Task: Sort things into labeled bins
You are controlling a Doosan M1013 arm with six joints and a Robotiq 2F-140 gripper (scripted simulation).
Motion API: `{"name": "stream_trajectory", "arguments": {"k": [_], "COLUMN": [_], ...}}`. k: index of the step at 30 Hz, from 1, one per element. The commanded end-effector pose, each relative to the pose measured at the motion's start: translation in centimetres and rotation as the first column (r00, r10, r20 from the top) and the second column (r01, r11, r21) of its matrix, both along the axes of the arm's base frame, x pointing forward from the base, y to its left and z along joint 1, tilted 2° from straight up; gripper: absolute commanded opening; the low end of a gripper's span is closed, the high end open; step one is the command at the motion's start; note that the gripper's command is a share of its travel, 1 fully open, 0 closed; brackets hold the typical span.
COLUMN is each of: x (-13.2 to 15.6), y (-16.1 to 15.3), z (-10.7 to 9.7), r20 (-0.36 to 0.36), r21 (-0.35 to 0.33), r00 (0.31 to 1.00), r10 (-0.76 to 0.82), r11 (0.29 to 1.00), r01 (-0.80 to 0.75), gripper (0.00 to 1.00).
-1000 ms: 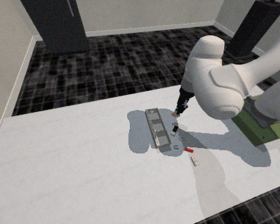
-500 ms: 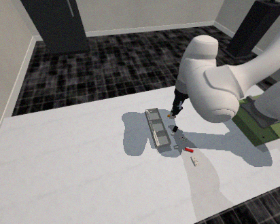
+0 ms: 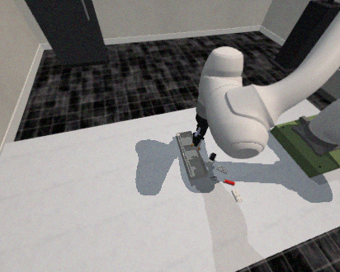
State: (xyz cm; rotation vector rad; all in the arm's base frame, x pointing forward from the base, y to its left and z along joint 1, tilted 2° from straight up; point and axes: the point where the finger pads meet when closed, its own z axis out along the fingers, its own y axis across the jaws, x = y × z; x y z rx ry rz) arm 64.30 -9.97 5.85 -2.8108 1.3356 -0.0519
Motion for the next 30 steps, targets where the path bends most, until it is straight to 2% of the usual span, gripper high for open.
{"name": "stream_trajectory", "arguments": {"k": [1,6,11,13,14,18,30], "x": [1.38,1.38,1.37,1.37,1.37,1.36,1.36], "y": [0.26,0.26,0.25,0.25,0.24,0.22,0.24], "z": [0.05,0.05,0.05,0.05,0.05,0.05,0.05], "r20": [-0.006,-0.007,-0.012,-0.012,-0.014,-0.015,-0.015], "r21": [-0.004,0.006,0.013,0.013,0.013,0.005,0.005], "r00": [0.988,0.945,0.871,0.871,0.816,0.742,0.742], "r10": [-0.156,-0.328,-0.491,-0.491,-0.578,-0.67,-0.67], "r11": [0.988,0.945,0.871,0.871,0.816,0.742,0.742], "r01": [0.156,0.328,0.491,0.491,0.578,0.67,0.67], "gripper": [0.05,0.05,0.05,0.05,0.05,0.05,0.05]}}
